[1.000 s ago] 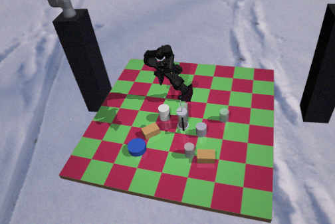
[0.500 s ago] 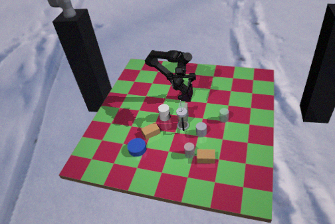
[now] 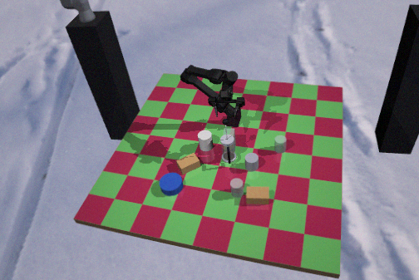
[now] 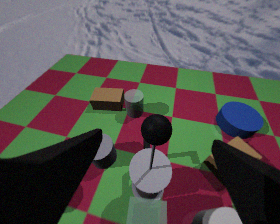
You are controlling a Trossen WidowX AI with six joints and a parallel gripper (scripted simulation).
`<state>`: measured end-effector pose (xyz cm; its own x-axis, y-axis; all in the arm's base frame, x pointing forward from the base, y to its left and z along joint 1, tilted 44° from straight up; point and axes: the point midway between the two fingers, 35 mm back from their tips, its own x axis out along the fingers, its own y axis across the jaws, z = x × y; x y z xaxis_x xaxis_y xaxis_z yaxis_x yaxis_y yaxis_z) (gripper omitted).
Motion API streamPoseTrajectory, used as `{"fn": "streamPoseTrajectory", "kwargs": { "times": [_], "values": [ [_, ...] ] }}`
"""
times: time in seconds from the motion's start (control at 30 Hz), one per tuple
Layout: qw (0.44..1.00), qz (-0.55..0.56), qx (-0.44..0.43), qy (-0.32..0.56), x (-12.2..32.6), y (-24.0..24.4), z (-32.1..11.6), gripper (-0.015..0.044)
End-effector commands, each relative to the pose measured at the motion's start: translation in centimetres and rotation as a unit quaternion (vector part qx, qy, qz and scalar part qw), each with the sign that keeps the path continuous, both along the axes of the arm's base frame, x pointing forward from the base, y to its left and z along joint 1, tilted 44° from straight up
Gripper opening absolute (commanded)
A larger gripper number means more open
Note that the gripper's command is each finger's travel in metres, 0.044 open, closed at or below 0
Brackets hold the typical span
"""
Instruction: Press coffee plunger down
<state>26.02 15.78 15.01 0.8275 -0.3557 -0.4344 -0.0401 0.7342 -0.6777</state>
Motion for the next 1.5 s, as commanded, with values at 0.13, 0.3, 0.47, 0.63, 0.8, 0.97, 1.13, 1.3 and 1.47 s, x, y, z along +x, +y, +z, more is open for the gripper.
{"fn": "streamPoseTrajectory", "kwargs": {
  "times": [0.13, 0.3, 0.47, 0.63, 0.8, 0.97, 1.13, 1.3, 1.47],
  "values": [
    [1.000, 0.001, 0.002, 0.001, 1.0, -0.5, -0.5, 0.0440],
    [1.000, 0.001, 0.001, 0.000, 1.7, -0.8, -0.9, 0.0440],
    [1.000, 0.002, 0.001, -0.002, 2.4, -1.1, -1.1, 0.0440],
    [1.000, 0.002, 0.001, -0.002, 2.5, -1.2, -1.1, 0.0361],
    [1.000, 0.002, 0.001, -0.002, 2.5, -1.2, -1.1, 0.0230],
    [1.000, 0.002, 0.001, -0.002, 2.5, -1.2, -1.1, 0.0125],
    [1.000, 0.002, 0.001, -0.002, 2.5, -1.2, -1.1, 0.0125],
    [1.000, 0.002, 0.001, -0.002, 2.5, -1.2, -1.2, 0.0125],
    [1.000, 0.001, 0.001, -0.001, 2.6, -1.6, -1.7, 0.0125]
  ]
}}
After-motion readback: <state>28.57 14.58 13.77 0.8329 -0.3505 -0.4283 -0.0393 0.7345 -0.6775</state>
